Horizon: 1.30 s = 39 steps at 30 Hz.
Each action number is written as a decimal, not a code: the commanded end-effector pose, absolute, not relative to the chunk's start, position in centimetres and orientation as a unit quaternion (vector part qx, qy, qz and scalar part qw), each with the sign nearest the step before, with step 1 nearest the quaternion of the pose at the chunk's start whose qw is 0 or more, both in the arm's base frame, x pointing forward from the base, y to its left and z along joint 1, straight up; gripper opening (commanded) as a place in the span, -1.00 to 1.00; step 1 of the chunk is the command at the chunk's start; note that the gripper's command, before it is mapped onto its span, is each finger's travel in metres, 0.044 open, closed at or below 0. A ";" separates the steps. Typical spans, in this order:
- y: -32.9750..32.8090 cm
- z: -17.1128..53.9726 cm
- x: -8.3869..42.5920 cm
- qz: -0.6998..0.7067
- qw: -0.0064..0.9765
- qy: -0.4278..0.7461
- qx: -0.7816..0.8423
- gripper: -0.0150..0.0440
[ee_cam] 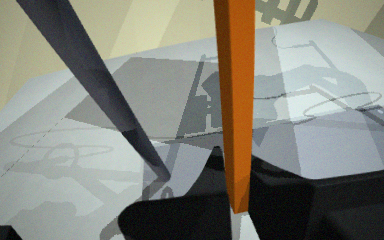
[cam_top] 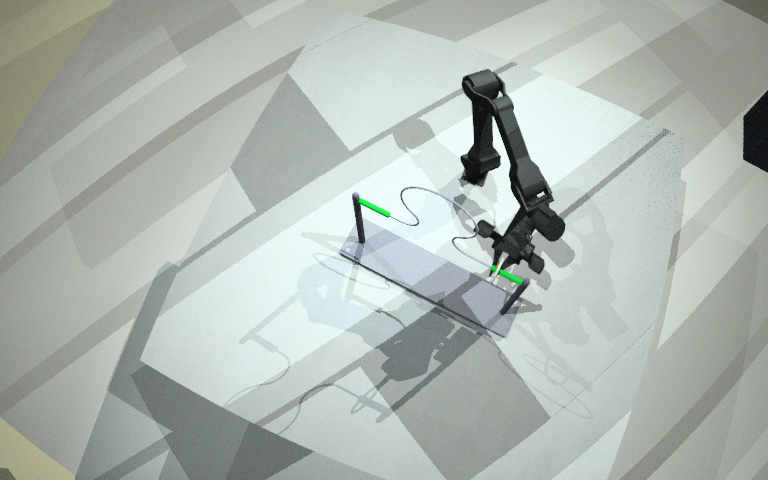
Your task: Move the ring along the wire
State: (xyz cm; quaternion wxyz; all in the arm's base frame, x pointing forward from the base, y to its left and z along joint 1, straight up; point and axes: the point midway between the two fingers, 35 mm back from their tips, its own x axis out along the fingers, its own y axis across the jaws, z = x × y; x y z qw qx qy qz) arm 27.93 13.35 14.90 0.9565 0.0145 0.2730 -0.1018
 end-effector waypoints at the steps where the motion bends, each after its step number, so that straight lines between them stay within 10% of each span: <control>1: 13.8 15.1 28.0 -0.103 0.957 0.270 0.016 -1.00; 39: 14.0 13.2 28.1 -0.103 0.957 0.269 0.016 -1.00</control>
